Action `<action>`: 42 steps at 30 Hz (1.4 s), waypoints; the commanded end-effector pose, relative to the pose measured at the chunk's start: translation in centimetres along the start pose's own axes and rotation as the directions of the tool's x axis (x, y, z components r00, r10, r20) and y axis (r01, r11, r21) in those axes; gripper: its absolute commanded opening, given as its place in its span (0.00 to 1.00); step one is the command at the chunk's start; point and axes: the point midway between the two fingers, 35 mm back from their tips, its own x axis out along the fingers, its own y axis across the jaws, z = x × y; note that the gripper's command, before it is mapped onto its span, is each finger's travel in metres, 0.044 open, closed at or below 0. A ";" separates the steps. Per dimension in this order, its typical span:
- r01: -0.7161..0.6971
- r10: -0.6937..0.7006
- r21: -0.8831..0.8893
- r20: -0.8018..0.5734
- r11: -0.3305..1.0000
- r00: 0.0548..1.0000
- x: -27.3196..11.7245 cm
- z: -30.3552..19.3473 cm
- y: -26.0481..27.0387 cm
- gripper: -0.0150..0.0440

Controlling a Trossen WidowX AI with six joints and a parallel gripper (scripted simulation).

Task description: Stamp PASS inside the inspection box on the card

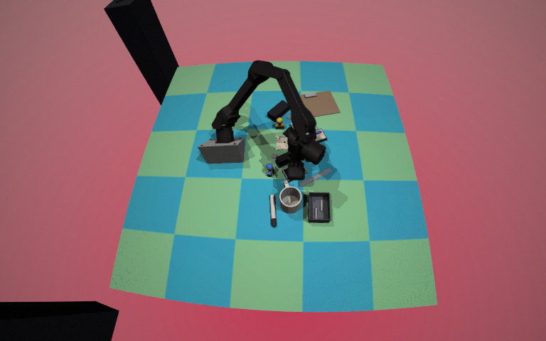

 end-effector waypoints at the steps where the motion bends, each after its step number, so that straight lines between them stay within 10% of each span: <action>1: -0.005 0.005 0.009 -0.001 1.000 1.000 0.4 -0.1 0.0 0.25; 42: -0.006 0.006 -0.003 -0.001 1.000 1.000 1.5 -0.1 0.0 0.25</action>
